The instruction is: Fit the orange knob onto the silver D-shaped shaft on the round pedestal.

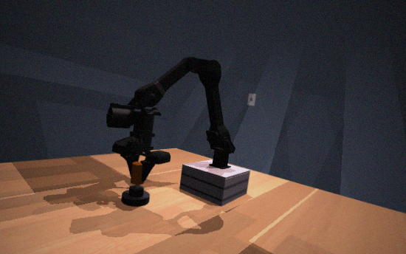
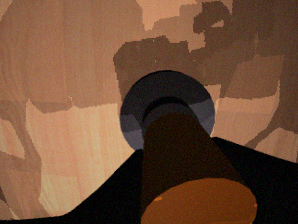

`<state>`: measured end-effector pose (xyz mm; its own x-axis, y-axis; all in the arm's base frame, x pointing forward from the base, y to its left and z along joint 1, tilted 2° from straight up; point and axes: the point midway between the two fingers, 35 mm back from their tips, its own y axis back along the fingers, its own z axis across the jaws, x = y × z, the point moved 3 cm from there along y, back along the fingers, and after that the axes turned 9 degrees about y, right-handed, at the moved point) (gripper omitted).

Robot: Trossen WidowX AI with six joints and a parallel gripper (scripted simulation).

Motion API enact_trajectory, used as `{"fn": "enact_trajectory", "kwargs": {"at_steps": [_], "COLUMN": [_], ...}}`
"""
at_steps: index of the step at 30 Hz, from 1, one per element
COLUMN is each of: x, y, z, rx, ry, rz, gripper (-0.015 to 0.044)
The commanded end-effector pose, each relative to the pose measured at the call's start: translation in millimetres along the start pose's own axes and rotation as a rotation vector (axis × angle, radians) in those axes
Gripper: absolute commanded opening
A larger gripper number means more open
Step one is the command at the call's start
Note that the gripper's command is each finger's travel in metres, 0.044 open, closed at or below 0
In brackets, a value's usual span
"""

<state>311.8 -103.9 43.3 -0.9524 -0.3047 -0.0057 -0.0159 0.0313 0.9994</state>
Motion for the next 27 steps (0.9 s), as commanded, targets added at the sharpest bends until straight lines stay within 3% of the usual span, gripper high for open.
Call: {"fn": "enact_trajectory", "kwargs": {"at_steps": [1,27], "x": [0.6,0.6], "y": [-0.2,-1.3], "z": [-0.2,-0.2], "rx": [0.002,0.002], "ry": [0.009,0.006], "rz": [0.003,0.003], "gripper": [0.0,0.0]}}
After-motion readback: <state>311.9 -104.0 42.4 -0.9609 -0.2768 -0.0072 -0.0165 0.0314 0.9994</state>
